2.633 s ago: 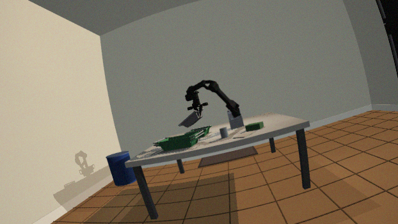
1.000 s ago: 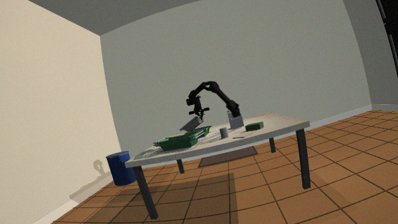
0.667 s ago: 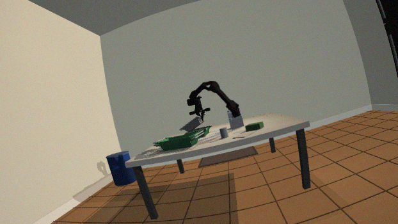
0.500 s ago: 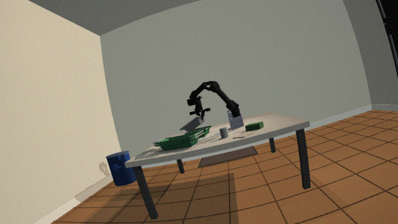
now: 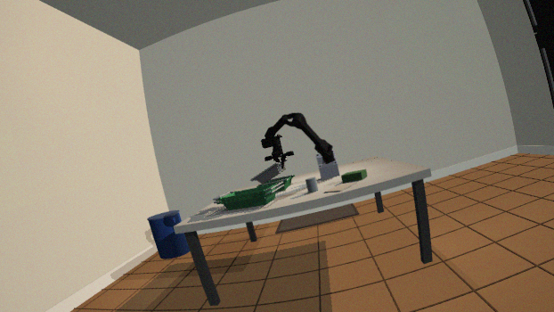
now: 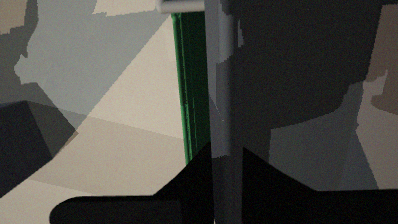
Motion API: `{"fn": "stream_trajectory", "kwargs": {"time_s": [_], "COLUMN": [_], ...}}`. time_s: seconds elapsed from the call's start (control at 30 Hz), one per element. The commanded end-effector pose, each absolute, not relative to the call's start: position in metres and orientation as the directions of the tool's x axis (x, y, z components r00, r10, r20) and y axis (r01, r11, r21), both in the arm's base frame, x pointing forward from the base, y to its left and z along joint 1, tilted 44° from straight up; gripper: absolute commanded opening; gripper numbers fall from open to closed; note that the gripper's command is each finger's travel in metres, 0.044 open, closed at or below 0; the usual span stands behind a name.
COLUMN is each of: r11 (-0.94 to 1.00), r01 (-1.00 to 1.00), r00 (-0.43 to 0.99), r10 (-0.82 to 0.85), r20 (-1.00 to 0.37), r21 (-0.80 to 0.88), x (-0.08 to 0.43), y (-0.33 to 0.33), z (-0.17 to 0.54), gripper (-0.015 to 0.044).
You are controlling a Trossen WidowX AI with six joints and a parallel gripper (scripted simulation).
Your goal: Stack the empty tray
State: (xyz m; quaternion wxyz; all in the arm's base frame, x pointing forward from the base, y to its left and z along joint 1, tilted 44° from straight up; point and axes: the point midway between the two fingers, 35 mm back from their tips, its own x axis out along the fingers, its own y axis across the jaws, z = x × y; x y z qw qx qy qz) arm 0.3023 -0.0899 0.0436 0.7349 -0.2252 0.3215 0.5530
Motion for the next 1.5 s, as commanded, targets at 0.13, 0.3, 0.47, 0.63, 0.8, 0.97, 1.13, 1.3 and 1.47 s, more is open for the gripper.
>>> {"fn": "stream_trajectory", "kwargs": {"time_s": [0.13, 0.3, 0.47, 0.63, 0.8, 0.97, 1.13, 1.3, 1.47], "r11": [0.28, 0.28, 0.28, 0.28, 0.28, 0.28, 0.28, 0.28, 0.28], "r01": [-0.959, -0.959, -0.959, -0.959, -0.959, -0.959, -0.959, -0.959, -0.959], "r00": [0.165, 0.165, 0.165, 0.165, 0.165, 0.165, 0.165, 0.165, 0.165], "r10": [0.672, 0.672, 0.672, 0.672, 0.672, 0.672, 0.672, 0.672, 0.672], "r20": [-0.722, -0.722, -0.722, -0.722, -0.722, -0.722, -0.722, -0.722, -0.722], "r21": [0.041, 0.041, 0.042, 0.042, 0.042, 0.042, 0.042, 0.042, 0.042], "x": [0.2987, 0.2976, 0.2958, 0.2957, 0.2957, 0.2957, 0.2957, 0.2957, 0.2957], "y": [-0.0849, -0.0825, -0.0787, -0.0785, -0.0785, -0.0785, -0.0785, -0.0785, -0.0785], "z": [0.04, 0.0379, 0.0345, 0.0344, 0.0344, 0.0344, 0.0344, 0.0344, 0.0344], "gripper": [0.0, 0.0, 0.0, 0.0, 0.0, 0.0, 0.0, 0.0, 0.0]}}
